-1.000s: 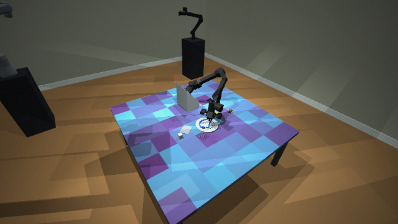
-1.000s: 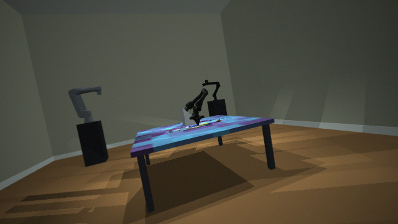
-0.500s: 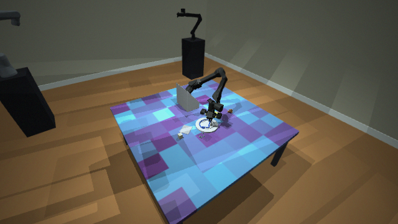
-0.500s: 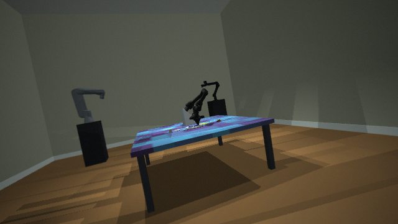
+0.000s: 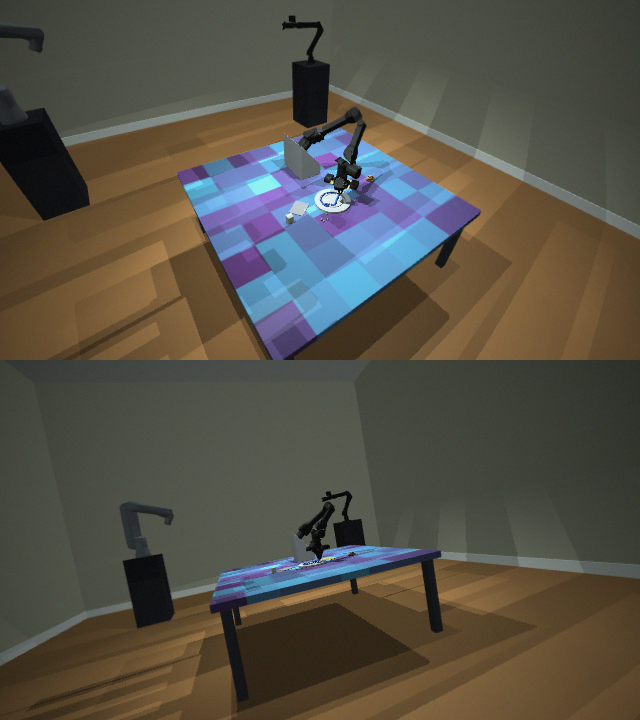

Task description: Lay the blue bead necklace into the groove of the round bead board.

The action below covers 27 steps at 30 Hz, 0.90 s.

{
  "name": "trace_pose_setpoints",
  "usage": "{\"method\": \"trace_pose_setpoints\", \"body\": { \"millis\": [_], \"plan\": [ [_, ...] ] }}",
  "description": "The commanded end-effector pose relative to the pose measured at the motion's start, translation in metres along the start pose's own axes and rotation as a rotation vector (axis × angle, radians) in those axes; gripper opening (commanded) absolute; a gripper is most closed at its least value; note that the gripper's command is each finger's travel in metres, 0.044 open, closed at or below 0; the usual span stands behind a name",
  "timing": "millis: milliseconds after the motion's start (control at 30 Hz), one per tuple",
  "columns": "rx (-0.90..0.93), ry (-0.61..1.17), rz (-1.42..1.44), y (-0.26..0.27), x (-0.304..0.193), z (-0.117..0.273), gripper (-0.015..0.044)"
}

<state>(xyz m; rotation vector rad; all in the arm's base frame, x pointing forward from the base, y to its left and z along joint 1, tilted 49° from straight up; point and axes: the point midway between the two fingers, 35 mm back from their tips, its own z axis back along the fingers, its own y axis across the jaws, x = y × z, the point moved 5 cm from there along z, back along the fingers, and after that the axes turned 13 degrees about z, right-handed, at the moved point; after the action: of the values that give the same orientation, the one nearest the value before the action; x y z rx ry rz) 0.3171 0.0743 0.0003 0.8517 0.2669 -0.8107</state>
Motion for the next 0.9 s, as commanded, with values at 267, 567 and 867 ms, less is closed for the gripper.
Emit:
{"method": "trace_pose_setpoints", "body": {
  "millis": [267,567,867],
  "plan": [
    [-0.002,0.001,-0.006,0.0025,-0.0015,-0.0085,0.0],
    [0.003,0.001,0.001,0.0034,-0.0013,-0.0051,0.021],
    [0.001,0.002,-0.007,0.0028,-0.0014,-0.0034,0.044]
  ]
}}
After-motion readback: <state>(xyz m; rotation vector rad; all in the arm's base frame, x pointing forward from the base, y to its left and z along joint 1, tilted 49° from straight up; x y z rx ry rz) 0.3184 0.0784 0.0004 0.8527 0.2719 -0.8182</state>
